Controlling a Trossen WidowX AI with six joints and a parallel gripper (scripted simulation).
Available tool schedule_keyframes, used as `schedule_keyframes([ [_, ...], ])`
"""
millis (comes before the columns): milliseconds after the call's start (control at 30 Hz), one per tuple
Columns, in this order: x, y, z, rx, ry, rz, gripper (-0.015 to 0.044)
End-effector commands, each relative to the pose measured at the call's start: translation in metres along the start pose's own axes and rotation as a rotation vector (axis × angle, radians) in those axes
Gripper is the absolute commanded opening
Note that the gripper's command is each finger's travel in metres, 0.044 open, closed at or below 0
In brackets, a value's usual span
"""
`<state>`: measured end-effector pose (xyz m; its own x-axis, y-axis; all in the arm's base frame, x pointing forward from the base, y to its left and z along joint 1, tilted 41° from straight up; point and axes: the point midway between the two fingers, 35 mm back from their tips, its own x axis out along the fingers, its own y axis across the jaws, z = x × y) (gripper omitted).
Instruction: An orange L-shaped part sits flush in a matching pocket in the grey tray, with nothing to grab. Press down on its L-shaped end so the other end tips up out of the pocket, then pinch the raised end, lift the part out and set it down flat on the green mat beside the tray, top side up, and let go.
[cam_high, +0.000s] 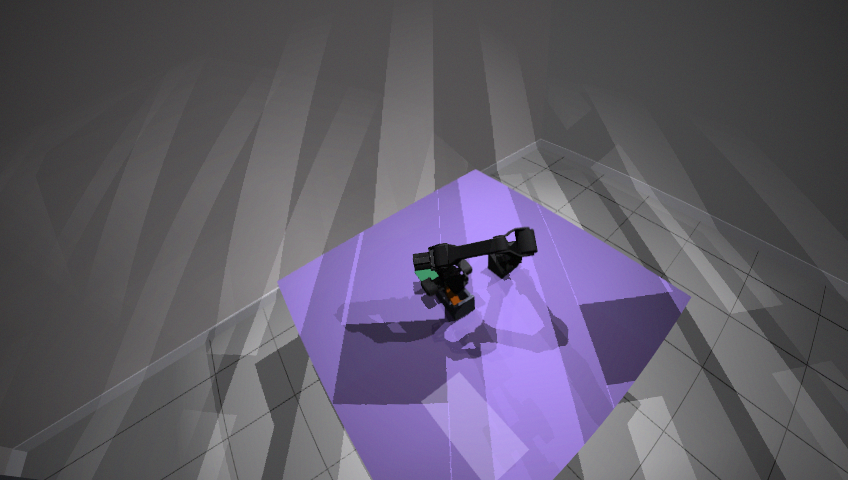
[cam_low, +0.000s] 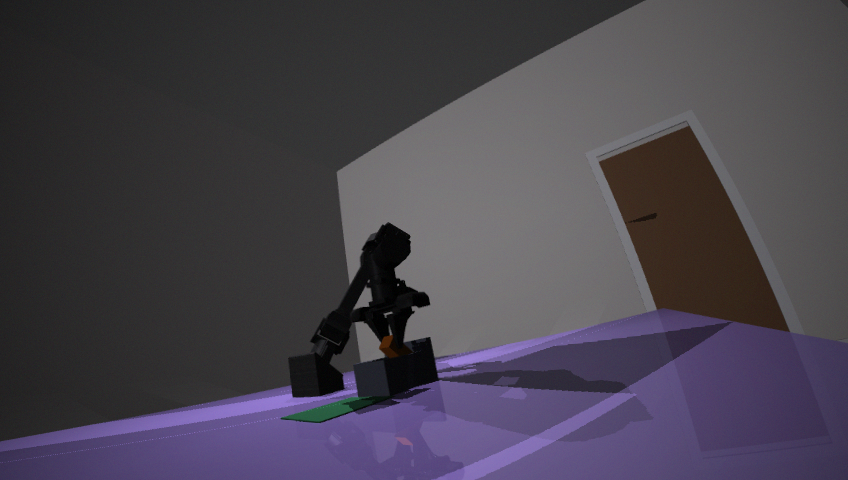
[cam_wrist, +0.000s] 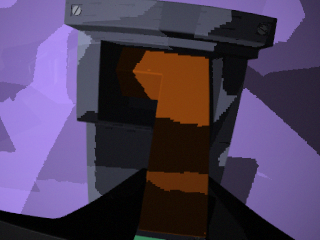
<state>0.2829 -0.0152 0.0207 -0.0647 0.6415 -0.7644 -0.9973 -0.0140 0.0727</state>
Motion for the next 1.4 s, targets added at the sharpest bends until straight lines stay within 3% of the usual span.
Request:
schedule_keyframes([
  [0,-0.009,-0.002,0.000,-0.006,0.004,-0.009,0.0000],
  [1367,-0.071,-0.001,0.000,-0.003,0.005,-0.009,0.0000],
])
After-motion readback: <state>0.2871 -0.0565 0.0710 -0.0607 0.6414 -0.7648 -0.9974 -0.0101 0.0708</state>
